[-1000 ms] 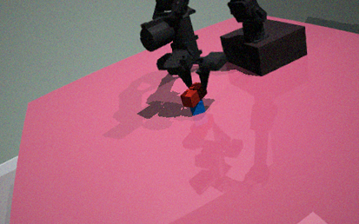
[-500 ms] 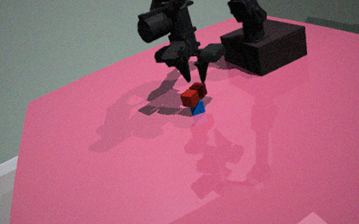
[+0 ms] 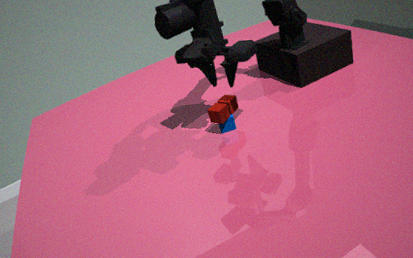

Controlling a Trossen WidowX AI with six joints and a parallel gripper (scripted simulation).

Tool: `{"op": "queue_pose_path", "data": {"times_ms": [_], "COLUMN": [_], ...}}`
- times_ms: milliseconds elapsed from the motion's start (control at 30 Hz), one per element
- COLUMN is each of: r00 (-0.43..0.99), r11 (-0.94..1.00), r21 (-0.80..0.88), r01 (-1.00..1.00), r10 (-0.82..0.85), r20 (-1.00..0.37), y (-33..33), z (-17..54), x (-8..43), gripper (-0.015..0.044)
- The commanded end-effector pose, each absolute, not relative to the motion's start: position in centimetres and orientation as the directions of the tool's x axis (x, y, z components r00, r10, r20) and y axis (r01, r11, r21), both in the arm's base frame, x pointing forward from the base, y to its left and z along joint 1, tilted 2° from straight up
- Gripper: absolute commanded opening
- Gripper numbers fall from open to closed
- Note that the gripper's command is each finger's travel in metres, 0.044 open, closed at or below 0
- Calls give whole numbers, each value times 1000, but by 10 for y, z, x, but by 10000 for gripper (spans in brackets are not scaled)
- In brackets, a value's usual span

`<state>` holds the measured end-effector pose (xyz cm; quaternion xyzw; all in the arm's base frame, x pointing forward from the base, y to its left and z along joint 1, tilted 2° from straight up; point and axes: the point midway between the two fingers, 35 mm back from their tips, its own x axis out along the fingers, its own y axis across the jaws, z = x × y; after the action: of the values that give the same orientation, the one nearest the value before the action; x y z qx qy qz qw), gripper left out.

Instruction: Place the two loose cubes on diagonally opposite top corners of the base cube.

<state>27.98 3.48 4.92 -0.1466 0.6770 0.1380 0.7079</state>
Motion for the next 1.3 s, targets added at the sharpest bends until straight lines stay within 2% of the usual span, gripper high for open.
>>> {"op": "queue_pose_path", "data": {"times_ms": [0,367,600,633,833,1100,1267], "r00": [53,53,49,49,45,44,43], "r11": [920,920,919,919,919,919,919], "r21": [-23,-23,-22,-22,-19,-10,-9], "r01": [-392,-392,-394,-394,-395,-395,-395], "r10": [-2,-2,-3,-3,-2,8,9], "r20": [-999,-999,-999,-999,-999,-999,-999], "y": [35,35,35,35,44,155,165], "z": [57,68,75,76,75,77,77], "x": [281,280,279,279,279,270,268], "gripper": [205,205,389,400,400,400,400]}}
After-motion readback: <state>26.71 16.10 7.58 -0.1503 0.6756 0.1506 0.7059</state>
